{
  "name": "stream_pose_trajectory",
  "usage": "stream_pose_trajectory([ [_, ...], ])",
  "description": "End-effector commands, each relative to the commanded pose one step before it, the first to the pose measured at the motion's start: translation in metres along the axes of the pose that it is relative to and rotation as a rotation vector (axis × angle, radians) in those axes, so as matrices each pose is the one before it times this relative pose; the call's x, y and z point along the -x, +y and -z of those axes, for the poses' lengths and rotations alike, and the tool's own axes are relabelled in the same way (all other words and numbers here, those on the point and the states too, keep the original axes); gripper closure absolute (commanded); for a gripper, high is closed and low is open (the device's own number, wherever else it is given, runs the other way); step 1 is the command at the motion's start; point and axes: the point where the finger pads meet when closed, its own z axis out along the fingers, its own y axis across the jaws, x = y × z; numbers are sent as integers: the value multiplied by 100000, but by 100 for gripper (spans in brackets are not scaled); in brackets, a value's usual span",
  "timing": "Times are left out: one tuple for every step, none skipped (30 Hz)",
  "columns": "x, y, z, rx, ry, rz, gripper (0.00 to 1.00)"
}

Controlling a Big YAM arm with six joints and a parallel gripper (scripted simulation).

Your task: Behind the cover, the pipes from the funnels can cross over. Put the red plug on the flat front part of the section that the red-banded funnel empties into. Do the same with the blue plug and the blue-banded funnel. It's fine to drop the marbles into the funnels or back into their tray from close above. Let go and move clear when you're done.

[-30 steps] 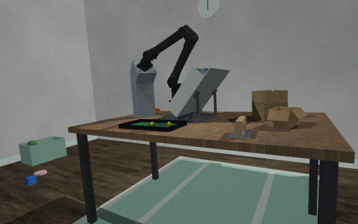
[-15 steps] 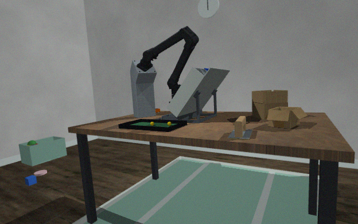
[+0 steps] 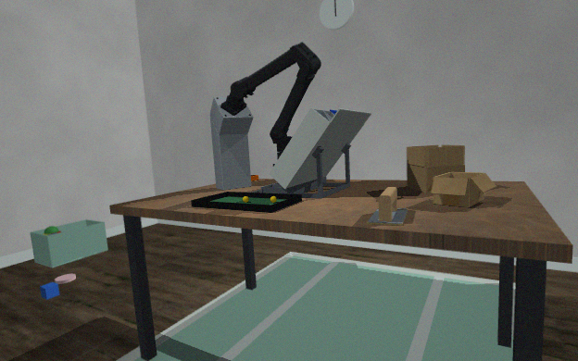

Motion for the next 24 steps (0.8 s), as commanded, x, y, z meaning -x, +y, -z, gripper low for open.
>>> stream_pose_trajectory([
  [-491,-1,-330,-13,606,1189,100],
  [0,0,0,0,0,0,100],
  [0,0,0,0,0,0,100],
  [0,0,0,0,0,0,100],
  [0,0,0,0,0,0,100],
  [0,0,0,0,0,0,100],
  [0,0,0,0,0,0,100],
  [0,0,0,0,0,0,100],
  [0,0,0,0,0,0,100],
  [0,0,0,0,0,0,100],
  [0,0,0,0,0,0,100],
  [0,0,0,0,0,0,100],
  [0,0,0,0,0,0,100],
  [0,0,0,0,0,0,100],
  [0,0,0,0,0,0,100],
  [0,0,0,0,0,0,100],
  [0,0,0,0,0,0,100],
  [0,0,0,0,0,0,41],
  [0,0,0,0,0,-3,41],
  [0,0,0,0,0,-23,41],
  [0,0,0,0,0,-9,41],
  [0,0,0,0,0,0,41],
  [0,0,0,0,0,0,41],
  [0,0,0,0,0,0,41],
])
